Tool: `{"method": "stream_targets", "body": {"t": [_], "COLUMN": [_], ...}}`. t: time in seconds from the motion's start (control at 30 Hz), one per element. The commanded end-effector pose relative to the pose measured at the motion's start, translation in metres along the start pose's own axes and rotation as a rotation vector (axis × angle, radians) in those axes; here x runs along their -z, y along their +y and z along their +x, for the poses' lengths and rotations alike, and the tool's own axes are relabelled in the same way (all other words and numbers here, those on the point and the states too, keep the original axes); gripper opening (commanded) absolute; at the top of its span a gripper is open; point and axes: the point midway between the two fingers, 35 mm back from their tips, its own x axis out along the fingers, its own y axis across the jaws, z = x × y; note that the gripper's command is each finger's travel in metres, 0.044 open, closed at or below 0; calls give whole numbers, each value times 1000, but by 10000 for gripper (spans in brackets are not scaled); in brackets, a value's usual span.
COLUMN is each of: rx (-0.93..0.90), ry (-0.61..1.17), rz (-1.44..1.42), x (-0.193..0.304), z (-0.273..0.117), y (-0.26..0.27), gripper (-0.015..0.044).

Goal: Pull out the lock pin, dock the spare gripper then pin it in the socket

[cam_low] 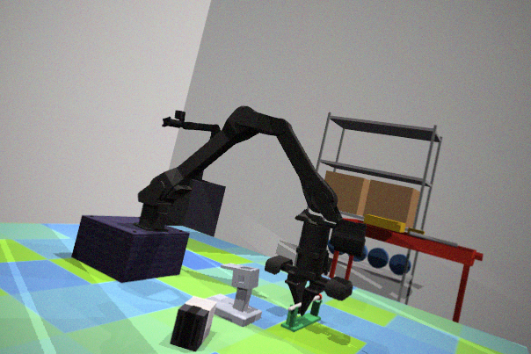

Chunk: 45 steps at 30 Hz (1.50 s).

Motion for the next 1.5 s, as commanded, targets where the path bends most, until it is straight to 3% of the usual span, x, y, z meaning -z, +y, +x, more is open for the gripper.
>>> {"method": "stream_targets", "body": {"t": [0.0,0.6,1.17,1.47], "rx": [-9,-1,-6,-17], "ry": [2,0,1,4], "rz": [-6,-1,0,1], "x": [1,0,-1,-3], "z": [6,1,-13,-28], "y": [1,0,2,5], "gripper": [0,0,440,440]}}
